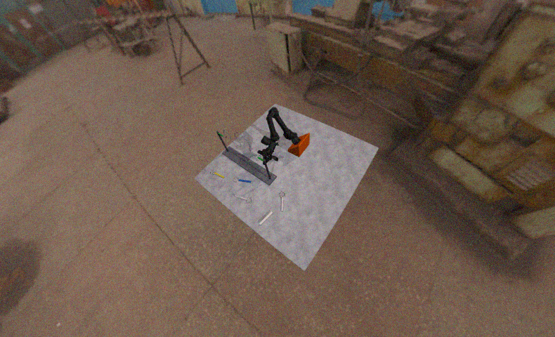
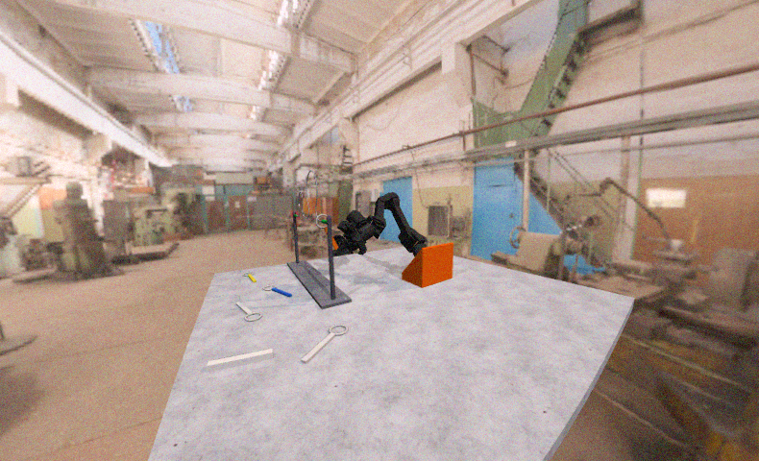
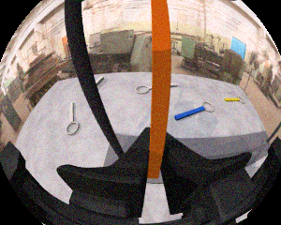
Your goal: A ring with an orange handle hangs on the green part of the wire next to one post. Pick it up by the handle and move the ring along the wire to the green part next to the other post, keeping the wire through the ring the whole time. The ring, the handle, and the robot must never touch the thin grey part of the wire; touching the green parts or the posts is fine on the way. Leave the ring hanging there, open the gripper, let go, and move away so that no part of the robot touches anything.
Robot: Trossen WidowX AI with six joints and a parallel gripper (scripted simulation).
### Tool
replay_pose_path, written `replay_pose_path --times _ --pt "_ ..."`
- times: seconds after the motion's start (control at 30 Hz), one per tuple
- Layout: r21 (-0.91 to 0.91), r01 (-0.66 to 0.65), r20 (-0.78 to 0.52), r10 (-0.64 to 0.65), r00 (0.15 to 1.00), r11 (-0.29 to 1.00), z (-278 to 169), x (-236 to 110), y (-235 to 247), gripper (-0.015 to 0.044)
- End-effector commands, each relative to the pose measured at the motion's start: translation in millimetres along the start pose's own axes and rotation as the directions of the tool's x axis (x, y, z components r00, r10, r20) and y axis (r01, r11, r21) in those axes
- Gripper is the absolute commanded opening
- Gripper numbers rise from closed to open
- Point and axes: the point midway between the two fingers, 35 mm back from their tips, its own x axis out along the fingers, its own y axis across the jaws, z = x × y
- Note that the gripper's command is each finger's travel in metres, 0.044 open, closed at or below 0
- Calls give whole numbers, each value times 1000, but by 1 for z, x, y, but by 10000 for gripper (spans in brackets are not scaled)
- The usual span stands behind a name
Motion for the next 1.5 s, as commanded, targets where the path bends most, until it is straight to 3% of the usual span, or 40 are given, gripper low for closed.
replay_pose_path --times 0.0,1.3,1.47 --pt "4 0 -1 0 1000 1000 0 0 5 -150" --pt "3 0 0 0 1000 1000 -14 7 12 -150" --pt "7 2 -1 -2 1000 1000 -14 7 12 -19"
